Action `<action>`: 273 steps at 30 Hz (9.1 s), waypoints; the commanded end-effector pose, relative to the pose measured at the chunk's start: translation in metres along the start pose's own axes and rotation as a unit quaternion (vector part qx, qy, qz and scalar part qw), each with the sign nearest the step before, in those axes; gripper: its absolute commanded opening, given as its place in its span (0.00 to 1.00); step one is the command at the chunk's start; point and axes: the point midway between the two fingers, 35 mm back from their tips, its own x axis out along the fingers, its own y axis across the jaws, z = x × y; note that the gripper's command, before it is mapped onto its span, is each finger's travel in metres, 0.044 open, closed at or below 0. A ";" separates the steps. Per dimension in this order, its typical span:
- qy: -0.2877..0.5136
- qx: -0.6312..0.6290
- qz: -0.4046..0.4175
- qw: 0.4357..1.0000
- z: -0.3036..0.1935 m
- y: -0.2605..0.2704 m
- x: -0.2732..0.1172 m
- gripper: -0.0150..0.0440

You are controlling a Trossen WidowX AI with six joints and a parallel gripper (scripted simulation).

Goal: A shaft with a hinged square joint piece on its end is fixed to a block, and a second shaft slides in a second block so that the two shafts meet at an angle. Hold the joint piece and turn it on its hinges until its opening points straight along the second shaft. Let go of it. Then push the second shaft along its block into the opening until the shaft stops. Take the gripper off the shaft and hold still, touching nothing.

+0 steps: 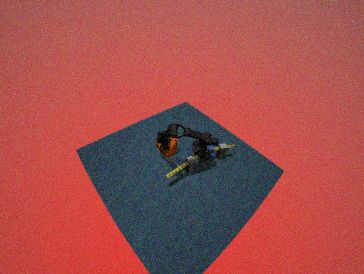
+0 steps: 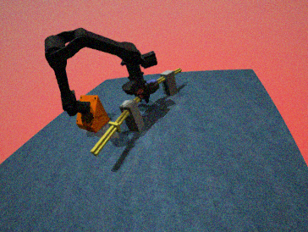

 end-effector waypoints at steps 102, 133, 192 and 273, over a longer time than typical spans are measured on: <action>-0.021 -0.085 0.001 0.996 0.001 0.008 -0.033 1.00; 0.006 -0.399 0.010 0.917 -0.007 0.016 -0.099 1.00; 0.013 -0.603 0.004 0.798 0.068 0.019 -0.134 1.00; 0.045 -0.087 -0.004 0.995 0.004 0.008 -0.036 1.00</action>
